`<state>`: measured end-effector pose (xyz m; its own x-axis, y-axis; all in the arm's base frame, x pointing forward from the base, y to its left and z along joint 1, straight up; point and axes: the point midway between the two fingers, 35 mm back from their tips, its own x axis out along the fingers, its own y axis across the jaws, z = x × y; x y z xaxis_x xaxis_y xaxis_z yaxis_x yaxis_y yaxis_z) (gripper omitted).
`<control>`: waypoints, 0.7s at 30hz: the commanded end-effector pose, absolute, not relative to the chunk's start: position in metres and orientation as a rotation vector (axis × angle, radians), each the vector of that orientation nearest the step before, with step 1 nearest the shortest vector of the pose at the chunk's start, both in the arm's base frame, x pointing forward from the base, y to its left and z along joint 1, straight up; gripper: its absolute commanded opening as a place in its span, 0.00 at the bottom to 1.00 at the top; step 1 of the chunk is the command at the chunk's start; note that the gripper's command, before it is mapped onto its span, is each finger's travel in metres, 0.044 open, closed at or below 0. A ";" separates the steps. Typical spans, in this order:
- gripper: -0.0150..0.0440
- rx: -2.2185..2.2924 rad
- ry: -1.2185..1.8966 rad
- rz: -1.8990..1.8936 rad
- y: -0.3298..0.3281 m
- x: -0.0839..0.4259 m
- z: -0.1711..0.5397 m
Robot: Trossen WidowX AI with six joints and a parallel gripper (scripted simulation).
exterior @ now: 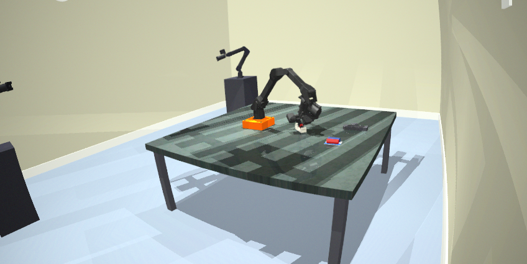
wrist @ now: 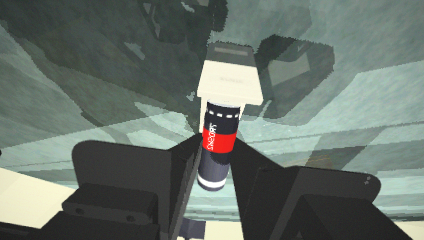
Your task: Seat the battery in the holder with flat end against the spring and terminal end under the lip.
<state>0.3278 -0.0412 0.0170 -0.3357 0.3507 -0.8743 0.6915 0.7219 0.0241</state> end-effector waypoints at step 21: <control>0.39 0.751 1.879 -0.466 -0.044 0.331 0.012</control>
<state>0.3286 -0.0412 0.0129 -0.3097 0.3122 -0.8981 0.6828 0.7304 0.0184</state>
